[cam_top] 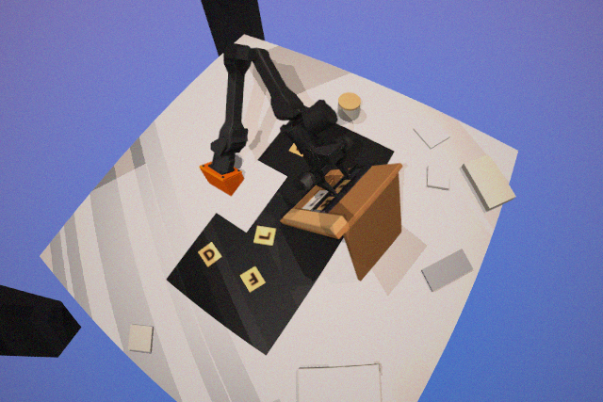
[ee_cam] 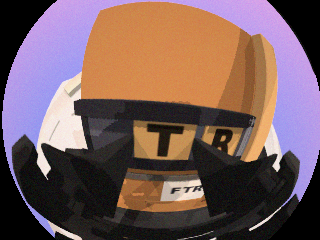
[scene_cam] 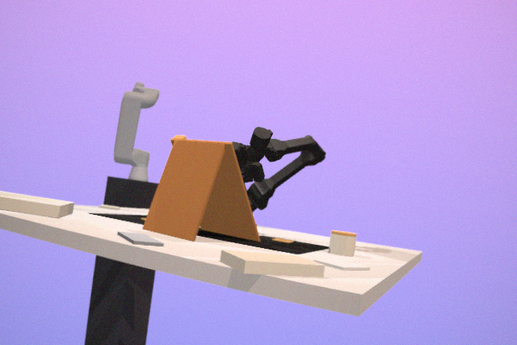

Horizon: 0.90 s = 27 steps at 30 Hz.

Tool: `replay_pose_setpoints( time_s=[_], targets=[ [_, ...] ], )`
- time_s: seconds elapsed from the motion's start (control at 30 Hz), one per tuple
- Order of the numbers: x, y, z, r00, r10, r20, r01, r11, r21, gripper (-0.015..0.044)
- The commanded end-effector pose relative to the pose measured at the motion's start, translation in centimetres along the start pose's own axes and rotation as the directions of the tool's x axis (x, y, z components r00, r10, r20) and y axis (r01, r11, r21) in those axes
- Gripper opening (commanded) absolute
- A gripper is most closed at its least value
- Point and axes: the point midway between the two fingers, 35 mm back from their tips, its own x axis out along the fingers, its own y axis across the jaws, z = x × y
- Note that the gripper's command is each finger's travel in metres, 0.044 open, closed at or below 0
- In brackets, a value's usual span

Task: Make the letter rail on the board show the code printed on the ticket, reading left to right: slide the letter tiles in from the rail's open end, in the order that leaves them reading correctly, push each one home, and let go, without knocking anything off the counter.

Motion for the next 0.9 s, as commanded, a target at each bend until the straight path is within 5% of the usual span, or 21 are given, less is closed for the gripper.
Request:
replay_pose_setpoints(
  time_s=[0.0,0.37,0.87],
  targets=[
    [0.0,-0.2,-0.2,1.0,0.002,-0.005,-0.002,1.0,-0.005,0.0],
    [-0.4,-0.1,0.0,1.0,0.001,-0.005,-0.001,1.0,-0.004,0.0289],
    [-1.8,-0.1,0.0,1.0,0.001,-0.006,-0.001,1.0,-0.005,0.0295]
  ],
)
